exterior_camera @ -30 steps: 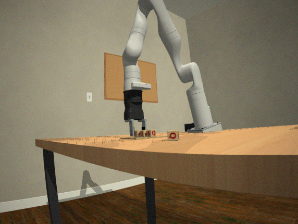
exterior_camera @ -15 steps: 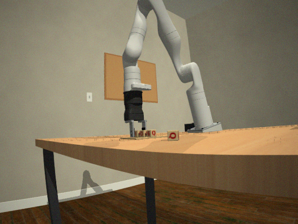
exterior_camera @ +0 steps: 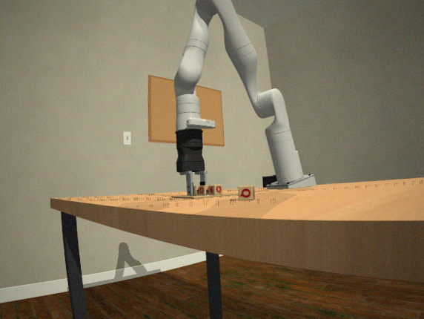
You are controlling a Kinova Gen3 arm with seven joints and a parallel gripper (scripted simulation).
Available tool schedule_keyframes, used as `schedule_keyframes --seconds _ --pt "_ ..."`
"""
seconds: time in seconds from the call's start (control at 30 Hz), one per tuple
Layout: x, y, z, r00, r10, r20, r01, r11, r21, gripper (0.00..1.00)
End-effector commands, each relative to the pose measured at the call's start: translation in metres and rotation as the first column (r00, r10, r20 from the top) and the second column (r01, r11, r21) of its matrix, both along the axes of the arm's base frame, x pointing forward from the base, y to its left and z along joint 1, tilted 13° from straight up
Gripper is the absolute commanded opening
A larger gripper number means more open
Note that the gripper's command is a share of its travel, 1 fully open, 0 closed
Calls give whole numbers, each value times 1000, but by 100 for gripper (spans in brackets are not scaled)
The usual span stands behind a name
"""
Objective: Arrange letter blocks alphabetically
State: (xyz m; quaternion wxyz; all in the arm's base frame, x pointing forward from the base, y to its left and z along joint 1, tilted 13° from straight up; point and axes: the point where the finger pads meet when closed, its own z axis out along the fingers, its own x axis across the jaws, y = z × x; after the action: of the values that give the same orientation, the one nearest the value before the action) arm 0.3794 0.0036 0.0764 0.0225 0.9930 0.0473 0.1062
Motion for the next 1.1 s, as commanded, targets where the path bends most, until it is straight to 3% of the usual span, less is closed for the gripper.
schedule_keyframes --seconds 0.0,0.07,0.1,1.07 --pt "0 0 0 1000 0 1 0 1000 0 79" --pt "0 0 0 1000 0 1 0 1000 0 79" --pt "0 0 0 1000 0 1 0 1000 0 49" --pt "0 0 0 1000 0 1 0 1000 0 49"
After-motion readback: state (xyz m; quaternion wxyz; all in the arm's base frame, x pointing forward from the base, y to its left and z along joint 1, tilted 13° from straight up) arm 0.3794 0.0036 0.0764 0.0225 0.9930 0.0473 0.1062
